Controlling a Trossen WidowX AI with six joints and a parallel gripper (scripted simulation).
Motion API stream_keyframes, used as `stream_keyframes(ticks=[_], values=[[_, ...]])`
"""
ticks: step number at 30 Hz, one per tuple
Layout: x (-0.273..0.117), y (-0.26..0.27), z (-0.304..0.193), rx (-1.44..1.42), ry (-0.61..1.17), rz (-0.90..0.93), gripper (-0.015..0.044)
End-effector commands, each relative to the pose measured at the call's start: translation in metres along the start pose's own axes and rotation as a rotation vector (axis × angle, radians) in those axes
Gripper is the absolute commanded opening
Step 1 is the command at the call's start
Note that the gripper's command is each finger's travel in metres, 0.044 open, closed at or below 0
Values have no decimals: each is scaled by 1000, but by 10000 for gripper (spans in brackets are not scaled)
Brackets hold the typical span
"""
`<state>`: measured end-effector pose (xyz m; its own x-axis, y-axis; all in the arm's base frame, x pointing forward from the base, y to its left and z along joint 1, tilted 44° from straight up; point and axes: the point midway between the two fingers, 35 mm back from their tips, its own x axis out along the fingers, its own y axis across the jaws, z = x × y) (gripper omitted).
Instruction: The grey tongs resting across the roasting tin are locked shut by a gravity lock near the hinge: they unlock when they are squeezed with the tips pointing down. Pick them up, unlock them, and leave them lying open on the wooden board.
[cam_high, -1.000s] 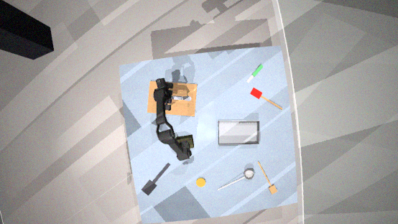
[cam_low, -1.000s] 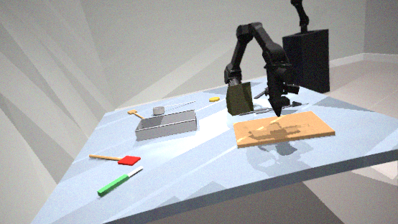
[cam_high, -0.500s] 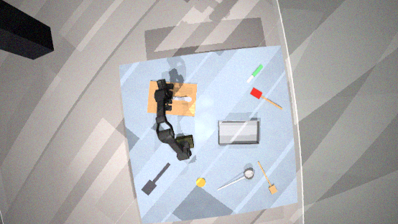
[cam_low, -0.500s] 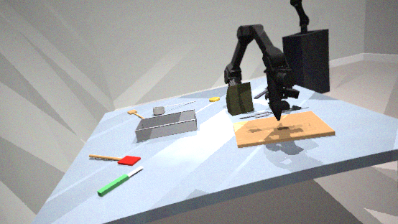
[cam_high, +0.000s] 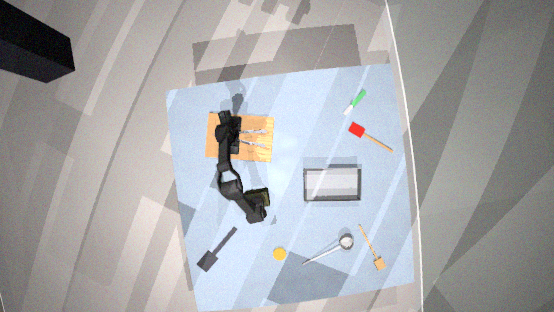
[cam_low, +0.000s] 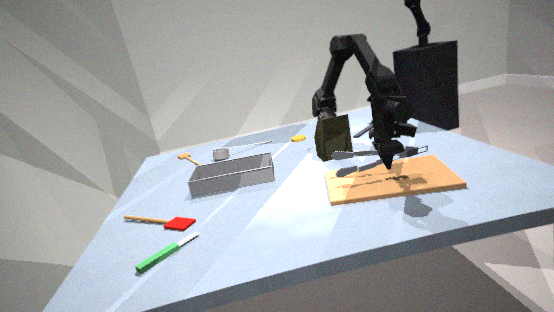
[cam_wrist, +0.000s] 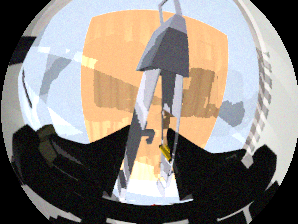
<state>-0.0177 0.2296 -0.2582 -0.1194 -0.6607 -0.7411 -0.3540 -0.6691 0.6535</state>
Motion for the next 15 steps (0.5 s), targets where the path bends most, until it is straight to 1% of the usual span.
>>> stream_keyframes(ticks=[1,5,6,11,15], values=[[0,0,0,0,0,0,323],[0,0,0,0,0,0,427],[0,0,0,0,0,0,440],[-5,4,1,1,1,0,440],[-33,29,4,1,0,0,440]])
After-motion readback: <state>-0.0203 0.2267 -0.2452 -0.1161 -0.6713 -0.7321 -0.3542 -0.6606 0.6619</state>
